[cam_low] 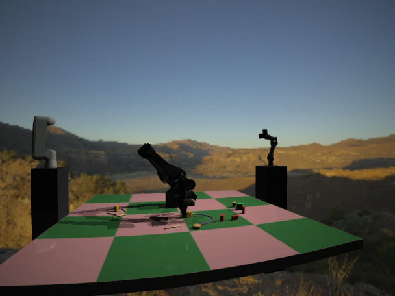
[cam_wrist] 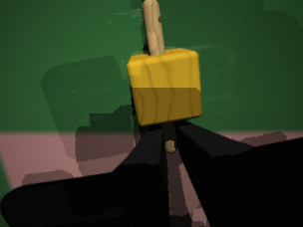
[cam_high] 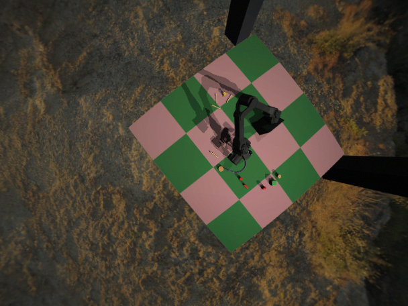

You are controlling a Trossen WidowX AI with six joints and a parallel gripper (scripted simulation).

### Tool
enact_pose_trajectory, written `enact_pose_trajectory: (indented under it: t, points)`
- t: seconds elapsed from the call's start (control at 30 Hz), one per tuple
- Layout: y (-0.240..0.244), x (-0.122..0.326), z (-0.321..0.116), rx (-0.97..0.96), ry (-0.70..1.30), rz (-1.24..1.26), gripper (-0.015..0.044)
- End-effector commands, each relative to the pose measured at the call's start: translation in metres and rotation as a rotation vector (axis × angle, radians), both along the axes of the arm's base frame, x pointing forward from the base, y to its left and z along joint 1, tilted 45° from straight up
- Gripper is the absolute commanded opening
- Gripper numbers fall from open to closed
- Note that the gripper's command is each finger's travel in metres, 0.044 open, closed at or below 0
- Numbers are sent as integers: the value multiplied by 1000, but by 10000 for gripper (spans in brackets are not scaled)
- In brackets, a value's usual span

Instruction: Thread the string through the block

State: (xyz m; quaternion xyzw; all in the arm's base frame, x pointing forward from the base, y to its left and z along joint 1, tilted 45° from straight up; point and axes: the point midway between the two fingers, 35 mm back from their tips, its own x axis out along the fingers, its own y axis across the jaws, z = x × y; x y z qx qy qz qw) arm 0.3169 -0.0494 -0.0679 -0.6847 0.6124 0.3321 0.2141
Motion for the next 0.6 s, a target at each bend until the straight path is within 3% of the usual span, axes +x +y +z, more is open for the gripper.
enact_pose_trajectory:
  t: [0.0,0.57]
  points:
    - [-2,1,0,48,8,-6,0]
    - [-8,3,8,57,13,-10,0]
